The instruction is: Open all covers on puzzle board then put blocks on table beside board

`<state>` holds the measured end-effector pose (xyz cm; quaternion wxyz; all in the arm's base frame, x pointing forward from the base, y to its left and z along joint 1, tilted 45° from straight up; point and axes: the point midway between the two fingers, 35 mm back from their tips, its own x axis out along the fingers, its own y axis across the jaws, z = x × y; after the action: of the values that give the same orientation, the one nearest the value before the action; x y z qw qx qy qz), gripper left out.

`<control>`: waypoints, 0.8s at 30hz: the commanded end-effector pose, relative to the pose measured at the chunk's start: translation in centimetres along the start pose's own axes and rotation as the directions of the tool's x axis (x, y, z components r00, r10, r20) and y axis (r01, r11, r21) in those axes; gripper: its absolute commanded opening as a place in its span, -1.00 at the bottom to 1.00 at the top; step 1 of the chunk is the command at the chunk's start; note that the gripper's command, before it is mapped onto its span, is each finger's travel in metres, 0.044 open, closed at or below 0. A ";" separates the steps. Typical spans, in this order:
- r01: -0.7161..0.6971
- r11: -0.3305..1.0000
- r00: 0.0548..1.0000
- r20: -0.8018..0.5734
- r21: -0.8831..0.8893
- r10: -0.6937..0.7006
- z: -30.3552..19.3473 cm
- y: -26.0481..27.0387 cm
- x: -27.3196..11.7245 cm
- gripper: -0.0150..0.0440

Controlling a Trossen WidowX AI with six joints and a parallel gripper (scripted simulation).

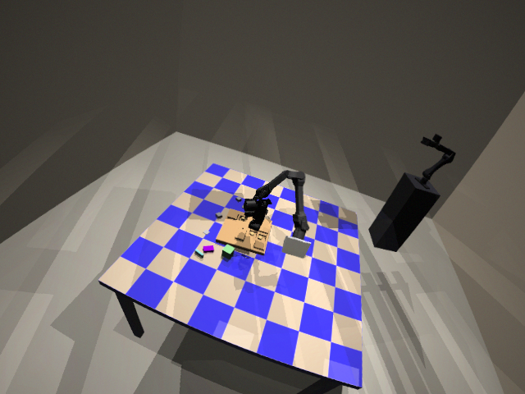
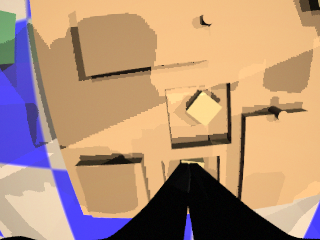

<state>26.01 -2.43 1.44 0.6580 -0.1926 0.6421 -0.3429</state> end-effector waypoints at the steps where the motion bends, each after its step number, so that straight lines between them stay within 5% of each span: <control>1: 0.011 0.695 1.000 -0.016 0.718 0.000 2.3 3.5 0.1 -0.49; 14: 0.015 0.149 1.000 -0.015 0.989 0.001 3.7 5.6 0.3 -0.49; 24: 0.015 0.128 1.000 -0.015 0.992 0.001 3.7 5.6 0.3 -0.49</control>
<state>29.88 -0.21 -0.94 0.6567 0.1962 0.3542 -0.6362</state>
